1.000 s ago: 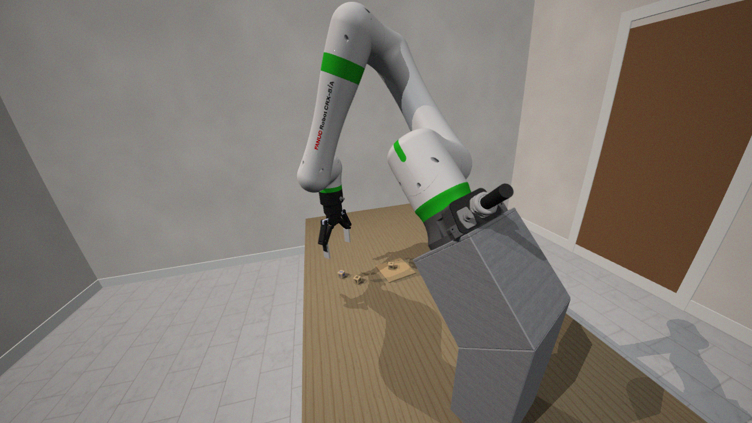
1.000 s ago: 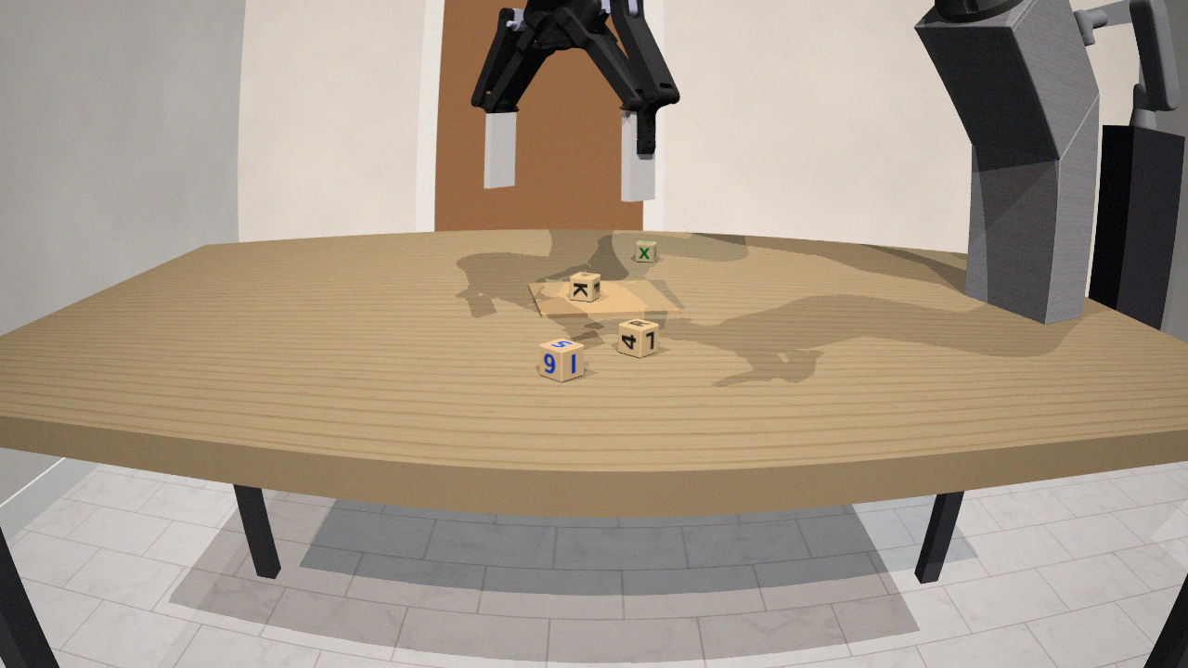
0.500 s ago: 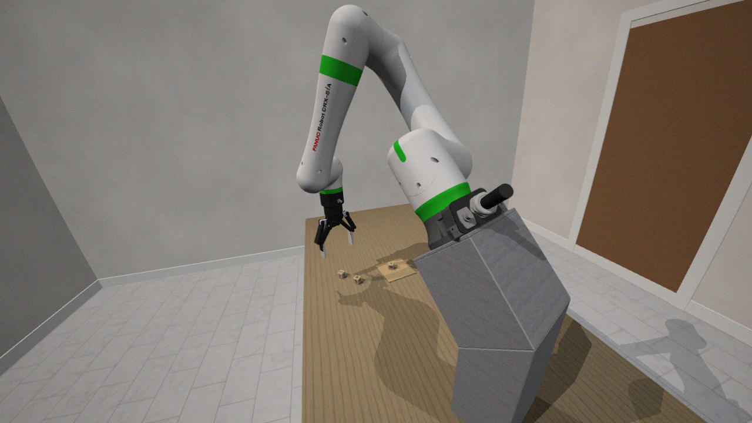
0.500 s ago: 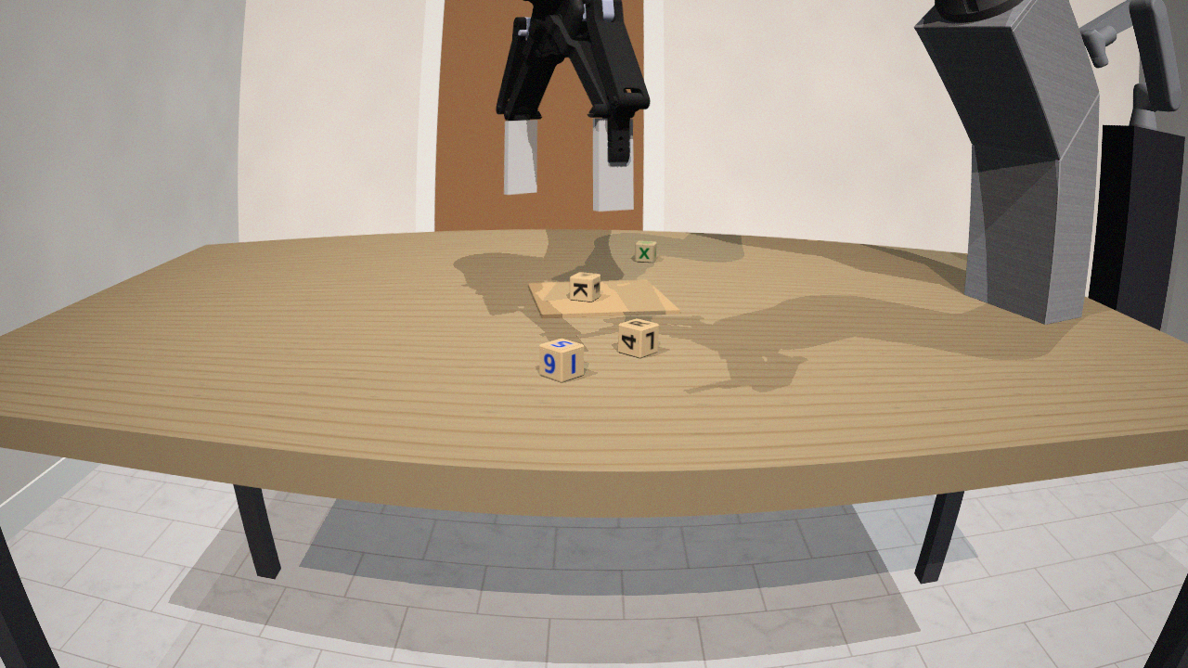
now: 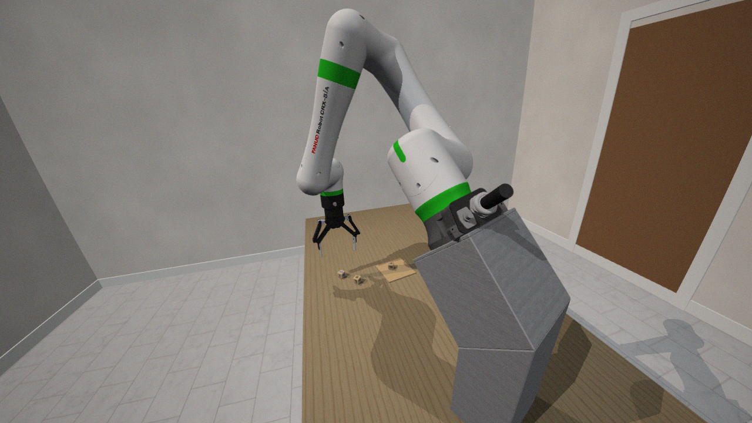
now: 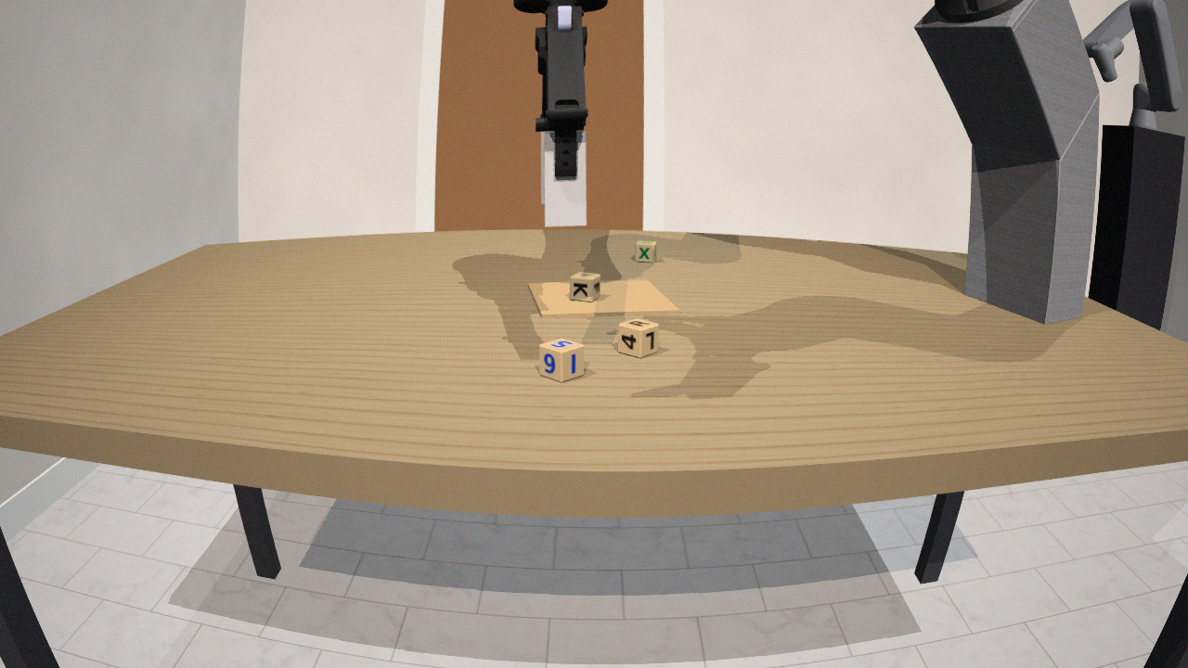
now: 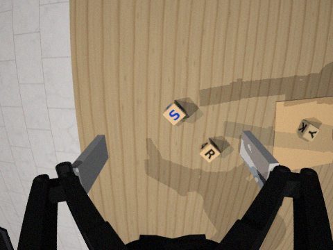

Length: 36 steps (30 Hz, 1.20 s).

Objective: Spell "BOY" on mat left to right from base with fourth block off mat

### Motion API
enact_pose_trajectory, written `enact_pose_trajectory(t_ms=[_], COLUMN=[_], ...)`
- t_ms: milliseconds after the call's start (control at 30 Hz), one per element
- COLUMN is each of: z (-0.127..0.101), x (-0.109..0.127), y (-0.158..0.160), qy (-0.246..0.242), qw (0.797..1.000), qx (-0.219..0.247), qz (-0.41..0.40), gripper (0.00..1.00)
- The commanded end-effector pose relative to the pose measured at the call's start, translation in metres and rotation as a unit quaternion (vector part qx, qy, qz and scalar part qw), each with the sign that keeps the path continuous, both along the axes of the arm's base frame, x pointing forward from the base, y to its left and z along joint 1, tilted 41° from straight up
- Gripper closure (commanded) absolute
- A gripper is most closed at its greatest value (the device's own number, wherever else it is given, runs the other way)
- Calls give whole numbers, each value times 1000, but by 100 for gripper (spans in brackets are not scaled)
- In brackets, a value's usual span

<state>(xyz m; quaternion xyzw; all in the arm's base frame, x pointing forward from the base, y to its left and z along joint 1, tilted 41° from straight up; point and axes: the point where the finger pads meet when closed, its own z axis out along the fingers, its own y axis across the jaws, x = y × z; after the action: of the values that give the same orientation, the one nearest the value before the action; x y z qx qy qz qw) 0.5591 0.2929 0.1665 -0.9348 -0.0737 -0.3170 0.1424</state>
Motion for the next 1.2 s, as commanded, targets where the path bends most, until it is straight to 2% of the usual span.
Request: enact_pose_trajectory(t_ms=[0,300,367,400,767,1000,1033,1167], z=[-2,-7,-7,-8,-14,-14,-14,-14], x=[2,5,5,6,10,10,10,10], y=[1,3,3,3,5,6,6,6], qy=[10,52,52,64,110,115,115,115], qw=[998,979,979,970,920,914,914,914], qx=[35,114,114,137,223,232,232,232], qz=[-59,-161,-161,-191,-302,-313,-313,-313], gripper=[0,0,0,0,0,0,63,63])
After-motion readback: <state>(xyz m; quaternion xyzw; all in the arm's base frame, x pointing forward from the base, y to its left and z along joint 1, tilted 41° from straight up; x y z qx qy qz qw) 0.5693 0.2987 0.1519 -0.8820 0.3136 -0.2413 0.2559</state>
